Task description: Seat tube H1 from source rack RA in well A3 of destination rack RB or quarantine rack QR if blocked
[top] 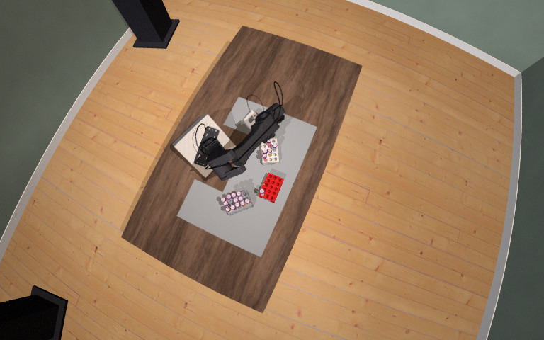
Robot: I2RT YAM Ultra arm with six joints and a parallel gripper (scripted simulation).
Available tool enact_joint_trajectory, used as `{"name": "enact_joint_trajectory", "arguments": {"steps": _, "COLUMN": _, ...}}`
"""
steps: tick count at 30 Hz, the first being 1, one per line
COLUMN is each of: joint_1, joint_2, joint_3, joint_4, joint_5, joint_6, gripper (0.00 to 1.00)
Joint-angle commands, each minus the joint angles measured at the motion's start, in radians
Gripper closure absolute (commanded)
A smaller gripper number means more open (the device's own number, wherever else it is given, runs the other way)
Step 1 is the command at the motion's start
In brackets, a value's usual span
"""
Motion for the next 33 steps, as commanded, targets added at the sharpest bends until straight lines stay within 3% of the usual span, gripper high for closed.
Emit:
{"name": "enact_joint_trajectory", "arguments": {"steps": 1, "joint_1": 0.057, "joint_2": 0.046, "joint_3": 0.037, "joint_4": 0.015, "joint_5": 0.003, "joint_6": 0.057, "gripper": 1.0}}
{"name": "enact_joint_trajectory", "arguments": {"steps": 12, "joint_1": 0.17, "joint_2": 0.184, "joint_3": 0.072, "joint_4": 0.031, "joint_5": -0.004, "joint_6": 0.199, "gripper": 1.0}}
{"name": "enact_joint_trajectory", "arguments": {"steps": 33, "joint_1": 0.169, "joint_2": 0.155, "joint_3": 0.076, "joint_4": 0.018, "joint_5": 0.003, "joint_6": 0.202, "gripper": 1.0}}
